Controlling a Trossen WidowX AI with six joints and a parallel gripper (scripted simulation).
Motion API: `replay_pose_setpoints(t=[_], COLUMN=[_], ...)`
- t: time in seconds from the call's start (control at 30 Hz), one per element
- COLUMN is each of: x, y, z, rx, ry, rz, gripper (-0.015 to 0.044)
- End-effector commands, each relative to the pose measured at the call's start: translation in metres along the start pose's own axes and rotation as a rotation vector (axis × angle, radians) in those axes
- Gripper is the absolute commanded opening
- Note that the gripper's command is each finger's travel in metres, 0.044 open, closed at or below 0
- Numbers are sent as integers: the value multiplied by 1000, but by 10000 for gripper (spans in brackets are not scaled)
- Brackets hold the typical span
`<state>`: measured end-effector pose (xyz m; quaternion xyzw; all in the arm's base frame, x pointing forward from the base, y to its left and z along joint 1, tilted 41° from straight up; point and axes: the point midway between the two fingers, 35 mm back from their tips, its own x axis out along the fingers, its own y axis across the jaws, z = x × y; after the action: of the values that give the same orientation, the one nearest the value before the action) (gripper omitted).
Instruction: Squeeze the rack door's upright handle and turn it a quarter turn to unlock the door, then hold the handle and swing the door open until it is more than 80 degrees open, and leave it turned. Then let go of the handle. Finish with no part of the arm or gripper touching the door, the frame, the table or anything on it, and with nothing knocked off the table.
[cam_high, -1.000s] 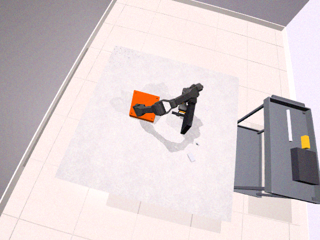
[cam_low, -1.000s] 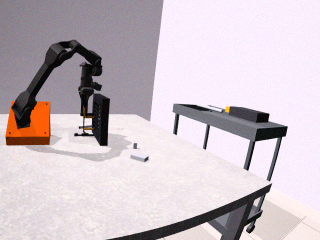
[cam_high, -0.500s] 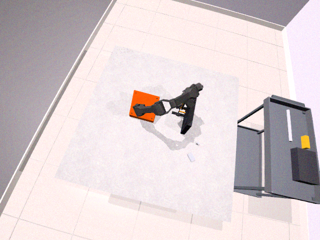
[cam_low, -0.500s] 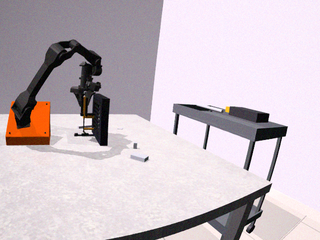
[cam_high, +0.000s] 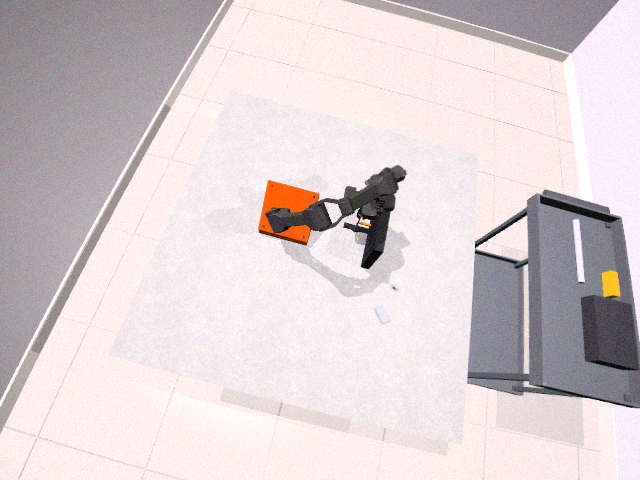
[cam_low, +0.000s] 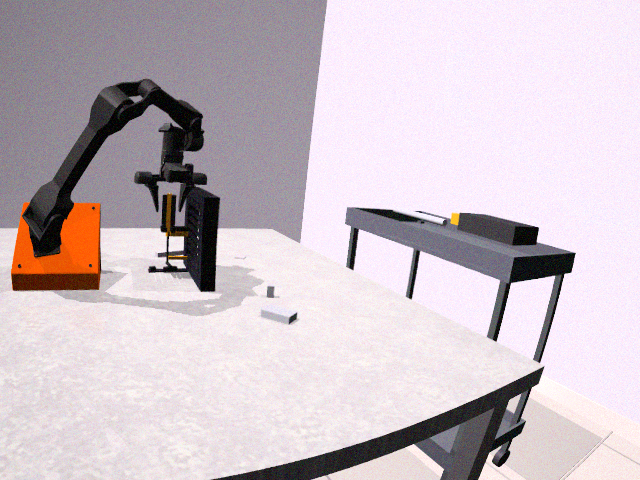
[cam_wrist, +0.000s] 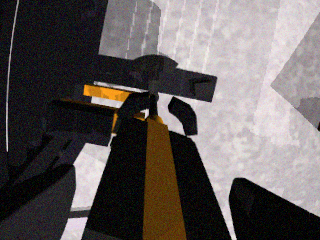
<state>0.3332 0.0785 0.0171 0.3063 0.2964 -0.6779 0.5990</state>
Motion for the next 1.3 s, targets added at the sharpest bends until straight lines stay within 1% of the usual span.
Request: replay_pose_setpoints(t=[0.0,0.1,0.37,1.27], x=[2,2,2,2], y=[1,1,1,1], z=[2,2,2,2], rx=[195,269,269,269], ry=[-3,-4,-4,-4], rz=[-3,-3,-3,-3], gripper=[288,288,288,108])
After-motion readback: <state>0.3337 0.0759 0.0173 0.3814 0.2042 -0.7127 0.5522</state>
